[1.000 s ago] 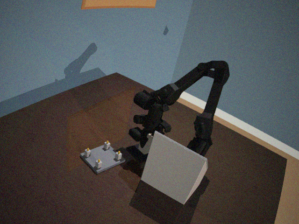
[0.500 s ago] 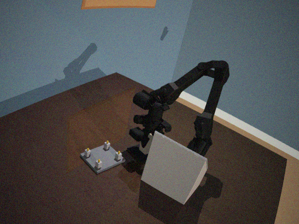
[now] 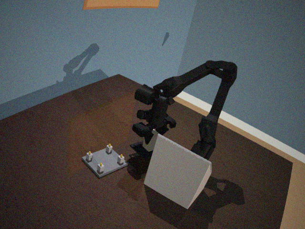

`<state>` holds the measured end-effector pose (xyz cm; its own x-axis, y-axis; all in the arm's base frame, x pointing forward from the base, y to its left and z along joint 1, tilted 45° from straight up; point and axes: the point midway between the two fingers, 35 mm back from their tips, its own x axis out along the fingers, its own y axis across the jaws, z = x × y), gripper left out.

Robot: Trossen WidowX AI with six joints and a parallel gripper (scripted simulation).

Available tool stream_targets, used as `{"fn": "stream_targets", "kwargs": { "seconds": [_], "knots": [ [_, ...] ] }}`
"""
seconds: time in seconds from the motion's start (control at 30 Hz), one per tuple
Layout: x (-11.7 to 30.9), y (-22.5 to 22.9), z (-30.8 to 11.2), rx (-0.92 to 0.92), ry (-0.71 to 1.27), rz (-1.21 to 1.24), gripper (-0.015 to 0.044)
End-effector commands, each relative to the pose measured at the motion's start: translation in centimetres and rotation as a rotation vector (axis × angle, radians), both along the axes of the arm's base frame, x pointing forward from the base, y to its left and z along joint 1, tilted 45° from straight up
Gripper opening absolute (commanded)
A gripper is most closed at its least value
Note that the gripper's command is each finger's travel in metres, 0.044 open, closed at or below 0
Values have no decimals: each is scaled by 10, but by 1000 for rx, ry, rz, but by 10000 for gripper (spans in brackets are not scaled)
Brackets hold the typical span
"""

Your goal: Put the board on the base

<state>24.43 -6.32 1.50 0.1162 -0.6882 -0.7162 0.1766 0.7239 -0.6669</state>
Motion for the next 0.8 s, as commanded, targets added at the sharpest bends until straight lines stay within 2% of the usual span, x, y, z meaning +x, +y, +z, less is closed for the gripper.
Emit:
{"fn": "stream_targets", "kwargs": {
  "seconds": [0.0,0.5,0.77],
  "knots": [
    [3,8,10,6,-21,2,0],
    [-6,31,39,-1,-21,2,0],
    [0,39,37,1,-18,7,0]
  ]
}}
